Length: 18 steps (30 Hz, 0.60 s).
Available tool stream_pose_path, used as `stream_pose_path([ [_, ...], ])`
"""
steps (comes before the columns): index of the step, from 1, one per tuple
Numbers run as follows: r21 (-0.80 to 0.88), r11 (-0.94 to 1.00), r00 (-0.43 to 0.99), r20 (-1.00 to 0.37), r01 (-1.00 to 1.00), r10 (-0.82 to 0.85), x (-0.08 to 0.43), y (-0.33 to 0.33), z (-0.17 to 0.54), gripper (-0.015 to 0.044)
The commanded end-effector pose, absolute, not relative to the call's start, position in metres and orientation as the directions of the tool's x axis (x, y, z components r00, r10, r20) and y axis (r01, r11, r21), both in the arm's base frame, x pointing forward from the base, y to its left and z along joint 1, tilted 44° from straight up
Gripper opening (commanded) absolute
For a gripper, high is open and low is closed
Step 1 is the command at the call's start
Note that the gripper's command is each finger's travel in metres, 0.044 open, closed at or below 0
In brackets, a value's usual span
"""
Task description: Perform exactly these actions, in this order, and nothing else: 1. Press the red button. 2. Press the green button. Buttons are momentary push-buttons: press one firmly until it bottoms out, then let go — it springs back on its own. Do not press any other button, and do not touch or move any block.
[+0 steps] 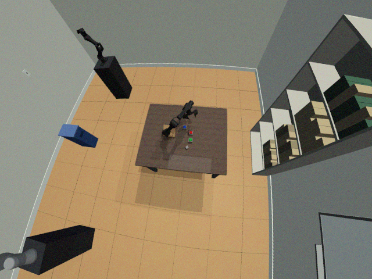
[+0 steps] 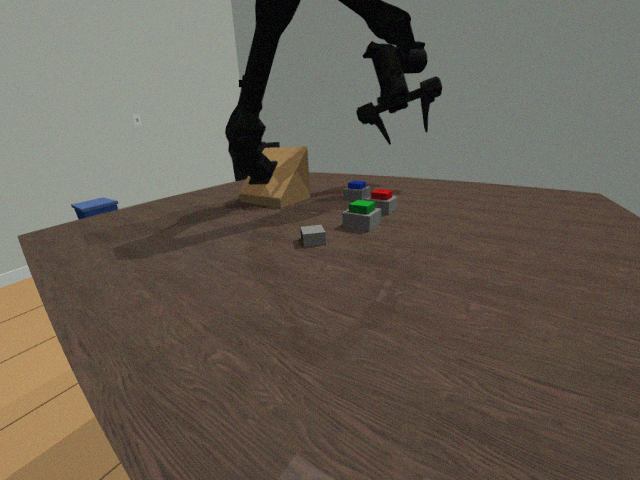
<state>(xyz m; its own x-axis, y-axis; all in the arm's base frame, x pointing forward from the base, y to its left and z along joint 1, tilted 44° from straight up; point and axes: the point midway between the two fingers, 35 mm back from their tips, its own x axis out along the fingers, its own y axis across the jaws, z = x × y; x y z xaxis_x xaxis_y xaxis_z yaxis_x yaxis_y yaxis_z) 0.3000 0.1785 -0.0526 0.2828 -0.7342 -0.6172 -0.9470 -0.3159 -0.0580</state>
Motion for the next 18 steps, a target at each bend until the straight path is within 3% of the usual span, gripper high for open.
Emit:
stream_pose_path([
  [1, -0.49, 0.311, 0.121, -0.666, -0.814, -0.736, 0.307, 0.128, -0.008, 0.04],
  [8, -0.656, 0.622, 0.026, -0.696, -0.427, -0.717, 0.306, 0.094, 0.021, 0.04],
  [14, -0.692, 0.722, -0.051, -0.722, 0.011, -0.69, 0.301, 0.066, 0.044, 0.04],
  [18, -0.69, 0.722, -0.058, -0.724, 0.053, -0.687, 0.3, 0.063, 0.046, 0.04],
])
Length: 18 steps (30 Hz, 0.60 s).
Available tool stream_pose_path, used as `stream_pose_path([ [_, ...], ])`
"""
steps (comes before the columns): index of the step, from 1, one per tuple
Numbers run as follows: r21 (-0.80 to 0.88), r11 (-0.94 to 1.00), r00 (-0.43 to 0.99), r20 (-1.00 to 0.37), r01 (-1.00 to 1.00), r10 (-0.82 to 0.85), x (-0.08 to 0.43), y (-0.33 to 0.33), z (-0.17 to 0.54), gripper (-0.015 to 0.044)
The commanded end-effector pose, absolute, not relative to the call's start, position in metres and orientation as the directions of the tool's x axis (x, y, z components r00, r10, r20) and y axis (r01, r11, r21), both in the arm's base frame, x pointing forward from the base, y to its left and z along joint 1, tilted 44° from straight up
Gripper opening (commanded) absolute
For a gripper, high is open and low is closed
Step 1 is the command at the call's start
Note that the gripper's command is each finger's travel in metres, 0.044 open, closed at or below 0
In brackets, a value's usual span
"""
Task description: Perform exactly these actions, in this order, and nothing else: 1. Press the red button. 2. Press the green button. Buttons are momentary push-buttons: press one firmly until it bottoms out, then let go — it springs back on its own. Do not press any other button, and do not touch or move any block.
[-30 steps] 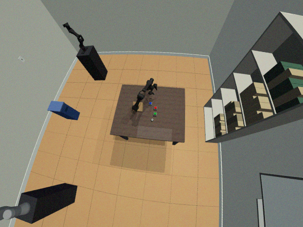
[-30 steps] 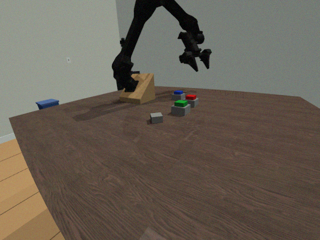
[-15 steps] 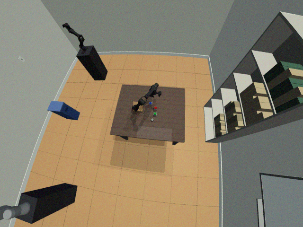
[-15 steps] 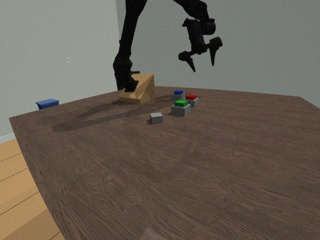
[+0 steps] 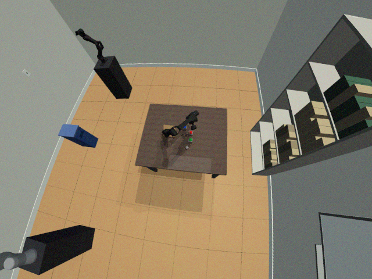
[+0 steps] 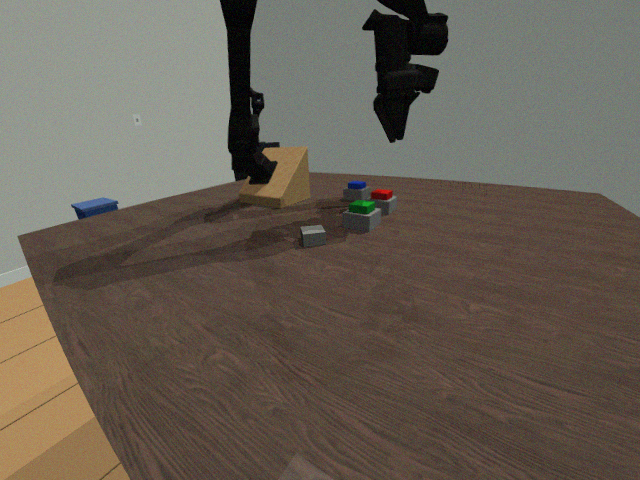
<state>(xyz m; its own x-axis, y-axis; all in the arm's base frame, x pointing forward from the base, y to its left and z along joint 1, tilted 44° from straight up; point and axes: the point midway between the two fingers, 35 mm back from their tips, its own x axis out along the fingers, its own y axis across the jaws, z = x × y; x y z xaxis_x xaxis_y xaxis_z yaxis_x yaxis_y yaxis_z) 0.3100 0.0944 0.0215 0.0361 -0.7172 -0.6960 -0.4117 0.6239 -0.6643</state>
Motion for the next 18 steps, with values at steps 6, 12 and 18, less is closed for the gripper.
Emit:
stream_pose_path([
  [6, -0.69, 0.722, -0.058, -0.724, 0.053, -0.687, 0.3, 0.063, 0.046, 0.04],
  [12, -0.689, 0.722, -0.058, -0.724, 0.053, -0.687, 0.301, 0.047, 0.029, 0.0321],
  [18, -0.691, 0.721, -0.058, -0.723, 0.054, -0.689, 0.297, 0.02, 0.002, 0.0164],
])
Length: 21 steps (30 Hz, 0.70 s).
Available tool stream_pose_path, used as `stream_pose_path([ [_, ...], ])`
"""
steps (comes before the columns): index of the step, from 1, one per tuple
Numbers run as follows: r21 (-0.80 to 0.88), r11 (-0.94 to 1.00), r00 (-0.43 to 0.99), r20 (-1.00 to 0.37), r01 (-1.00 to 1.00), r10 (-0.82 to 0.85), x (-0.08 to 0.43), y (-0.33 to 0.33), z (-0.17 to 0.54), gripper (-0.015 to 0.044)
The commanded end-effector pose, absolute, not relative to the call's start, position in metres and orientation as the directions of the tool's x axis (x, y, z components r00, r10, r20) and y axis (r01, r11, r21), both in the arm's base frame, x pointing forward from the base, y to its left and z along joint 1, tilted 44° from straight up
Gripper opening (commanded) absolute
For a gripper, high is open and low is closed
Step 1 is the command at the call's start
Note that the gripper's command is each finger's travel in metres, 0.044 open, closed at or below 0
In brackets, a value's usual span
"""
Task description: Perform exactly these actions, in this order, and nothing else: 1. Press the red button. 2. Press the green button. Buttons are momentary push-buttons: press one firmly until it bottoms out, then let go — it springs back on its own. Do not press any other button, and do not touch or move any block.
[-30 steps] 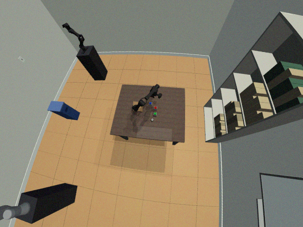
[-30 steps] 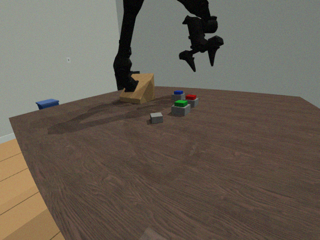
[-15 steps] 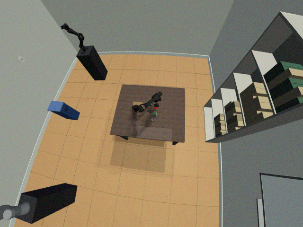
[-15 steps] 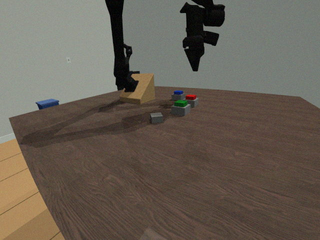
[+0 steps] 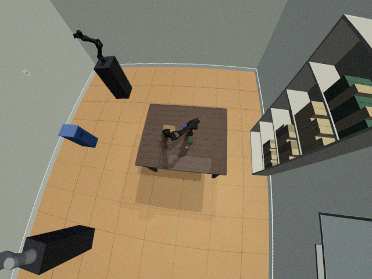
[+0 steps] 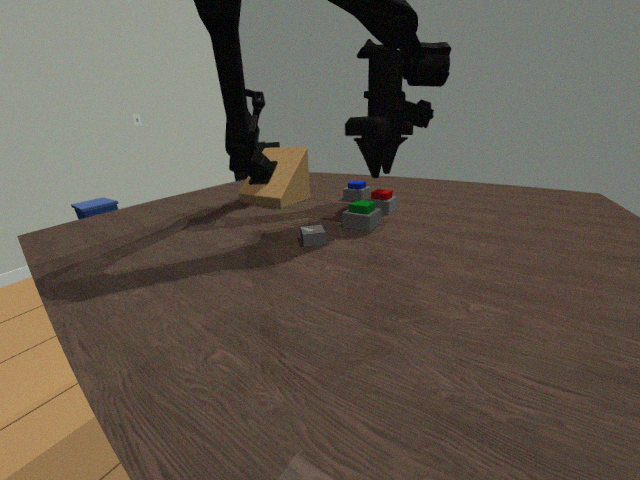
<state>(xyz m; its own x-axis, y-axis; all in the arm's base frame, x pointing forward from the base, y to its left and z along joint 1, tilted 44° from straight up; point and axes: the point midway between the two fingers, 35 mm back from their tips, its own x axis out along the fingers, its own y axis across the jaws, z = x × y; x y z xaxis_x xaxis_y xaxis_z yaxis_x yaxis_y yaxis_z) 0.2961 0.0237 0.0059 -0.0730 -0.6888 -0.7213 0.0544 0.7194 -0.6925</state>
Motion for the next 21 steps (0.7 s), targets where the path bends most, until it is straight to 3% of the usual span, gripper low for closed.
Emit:
stream_pose_path([
  [1, -0.691, 0.721, -0.058, -0.723, 0.054, -0.689, 0.2967, 0.0203, 0.0016, 0.0138],
  [6, -0.691, 0.721, -0.058, -0.723, 0.054, -0.689, 0.2967, 0.0203, 0.0016, 0.002],
  [21, -0.691, 0.721, -0.057, -0.723, 0.054, -0.689, 0.2965, 0.0132, -0.006, 0.002],
])
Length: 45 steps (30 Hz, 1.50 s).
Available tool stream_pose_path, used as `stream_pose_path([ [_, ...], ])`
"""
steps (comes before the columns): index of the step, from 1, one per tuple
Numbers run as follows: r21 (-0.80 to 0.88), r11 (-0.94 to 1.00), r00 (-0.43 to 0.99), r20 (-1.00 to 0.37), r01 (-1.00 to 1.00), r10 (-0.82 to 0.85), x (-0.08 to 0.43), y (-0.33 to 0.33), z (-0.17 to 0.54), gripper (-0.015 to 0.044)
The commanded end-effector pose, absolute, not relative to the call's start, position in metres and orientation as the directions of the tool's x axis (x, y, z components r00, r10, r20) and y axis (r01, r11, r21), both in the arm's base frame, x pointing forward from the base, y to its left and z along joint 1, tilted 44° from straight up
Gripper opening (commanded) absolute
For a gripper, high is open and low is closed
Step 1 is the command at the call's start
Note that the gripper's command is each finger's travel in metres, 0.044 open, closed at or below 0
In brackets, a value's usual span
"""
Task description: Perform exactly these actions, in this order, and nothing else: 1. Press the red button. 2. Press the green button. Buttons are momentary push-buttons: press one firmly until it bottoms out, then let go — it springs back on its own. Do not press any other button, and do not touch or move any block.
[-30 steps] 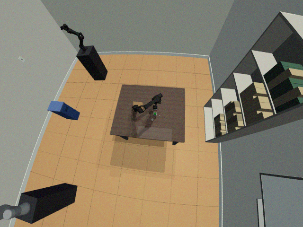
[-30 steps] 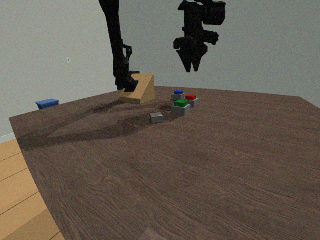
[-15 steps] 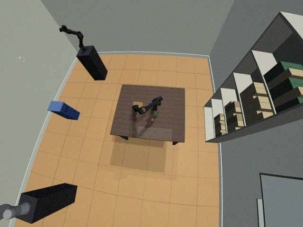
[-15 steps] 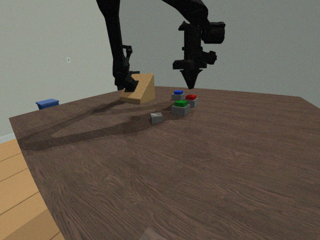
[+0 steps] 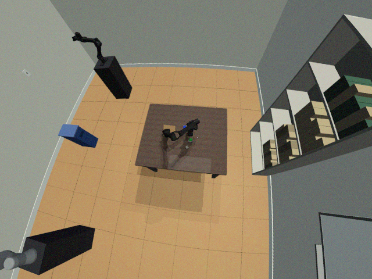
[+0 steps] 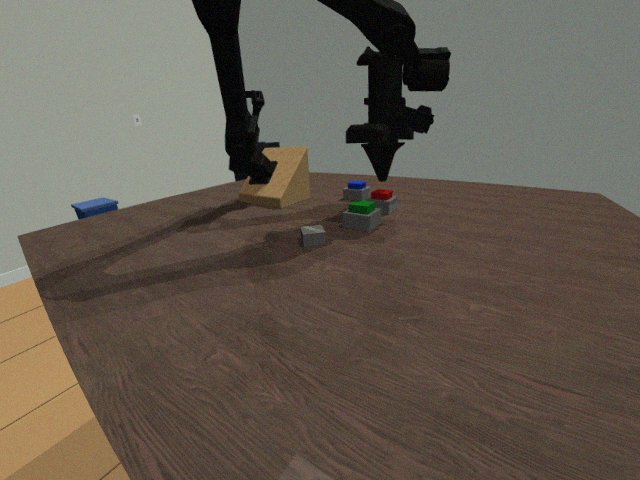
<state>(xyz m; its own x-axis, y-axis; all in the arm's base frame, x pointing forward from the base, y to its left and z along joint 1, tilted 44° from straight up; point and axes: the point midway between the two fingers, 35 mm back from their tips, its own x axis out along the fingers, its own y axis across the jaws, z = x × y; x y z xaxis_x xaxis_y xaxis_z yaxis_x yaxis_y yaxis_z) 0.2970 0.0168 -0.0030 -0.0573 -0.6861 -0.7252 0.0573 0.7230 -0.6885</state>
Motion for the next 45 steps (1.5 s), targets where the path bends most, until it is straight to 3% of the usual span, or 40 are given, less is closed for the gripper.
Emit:
stream_pose_path([
  [1, -0.691, 0.721, -0.057, -0.723, 0.054, -0.689, 0.296, 0.012, -0.007, 0.002],
  [33, -0.692, 0.72, -0.057, -0.722, 0.054, -0.69, 0.295, -0.003, -0.022, 0.002],
  [45, -0.689, 0.722, -0.058, -0.724, 0.053, -0.687, 0.301, 0.056, 0.038, 0.002],
])
